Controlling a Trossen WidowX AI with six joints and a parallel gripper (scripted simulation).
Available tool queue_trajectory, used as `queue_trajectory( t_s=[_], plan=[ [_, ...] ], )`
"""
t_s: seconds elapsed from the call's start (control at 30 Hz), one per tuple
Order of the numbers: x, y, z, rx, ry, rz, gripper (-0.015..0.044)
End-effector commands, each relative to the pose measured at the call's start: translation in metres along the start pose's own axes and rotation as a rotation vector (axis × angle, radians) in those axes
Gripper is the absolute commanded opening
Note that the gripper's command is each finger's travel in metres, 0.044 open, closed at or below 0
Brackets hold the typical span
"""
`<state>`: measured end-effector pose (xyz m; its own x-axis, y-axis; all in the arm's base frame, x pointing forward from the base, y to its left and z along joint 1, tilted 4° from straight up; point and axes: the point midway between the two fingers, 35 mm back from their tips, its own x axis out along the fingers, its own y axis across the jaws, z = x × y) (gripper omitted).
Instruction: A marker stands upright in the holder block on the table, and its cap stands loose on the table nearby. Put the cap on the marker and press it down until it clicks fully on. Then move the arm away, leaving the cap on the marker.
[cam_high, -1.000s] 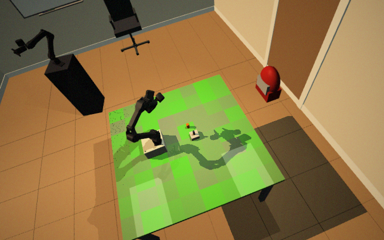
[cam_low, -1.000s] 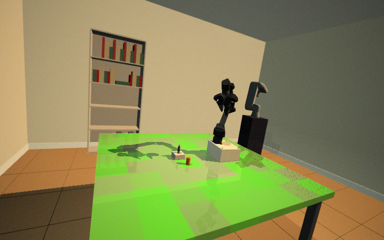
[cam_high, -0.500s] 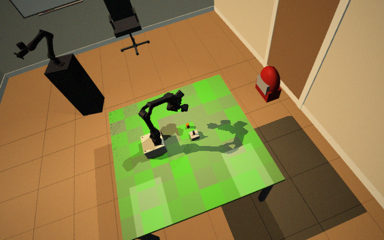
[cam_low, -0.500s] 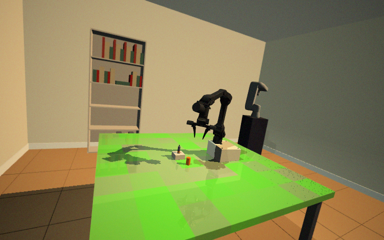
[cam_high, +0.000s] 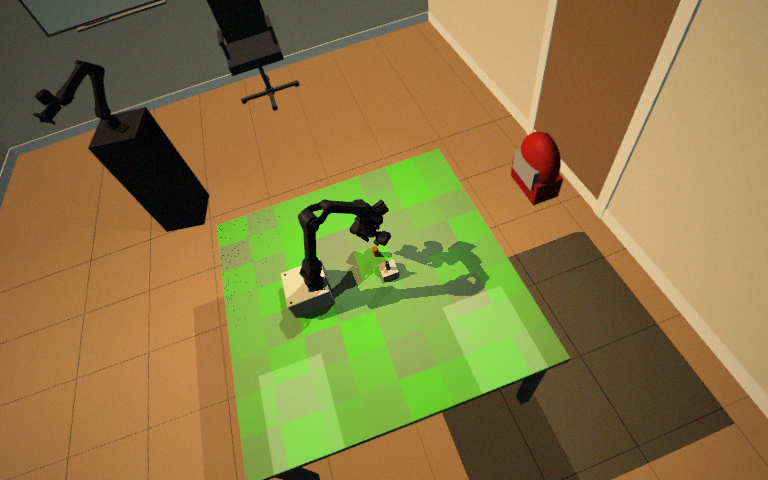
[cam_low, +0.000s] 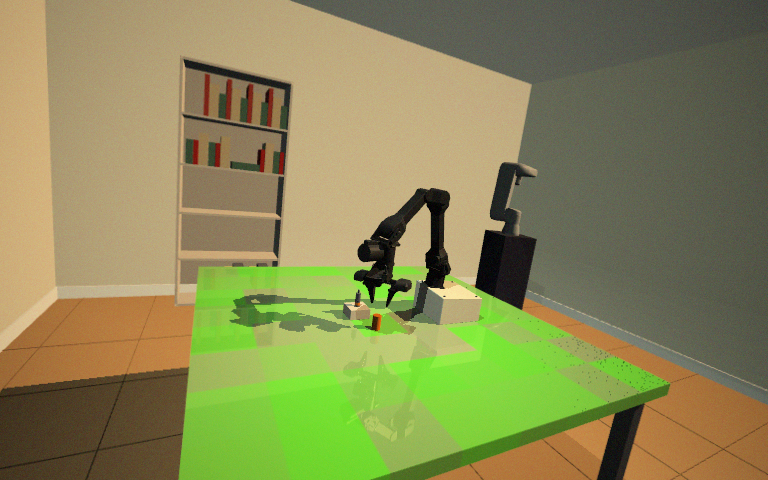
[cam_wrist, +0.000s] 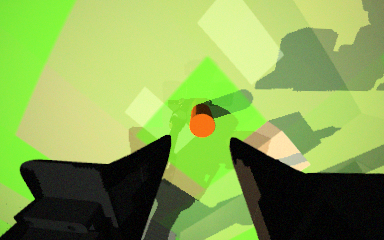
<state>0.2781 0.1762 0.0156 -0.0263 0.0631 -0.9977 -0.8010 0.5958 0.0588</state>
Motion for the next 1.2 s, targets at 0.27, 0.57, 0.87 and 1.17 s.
queue_trajectory(
  t_s=[0.27, 0.57, 0.87, 1.17],
  plan=[
    [0.027, -0.003, -0.003, 0.008, 0.007, -0.001, 0.0249],
    [0.042, -0.003, -0.002, 0.008, 0.007, -0.001, 0.0249],
    [0.056, -0.003, -0.003, 0.008, 0.007, -0.001, 0.0249],
    [0.07, -0.003, -0.004, 0.008, 0.007, 0.0, 0.0249]
  ],
)
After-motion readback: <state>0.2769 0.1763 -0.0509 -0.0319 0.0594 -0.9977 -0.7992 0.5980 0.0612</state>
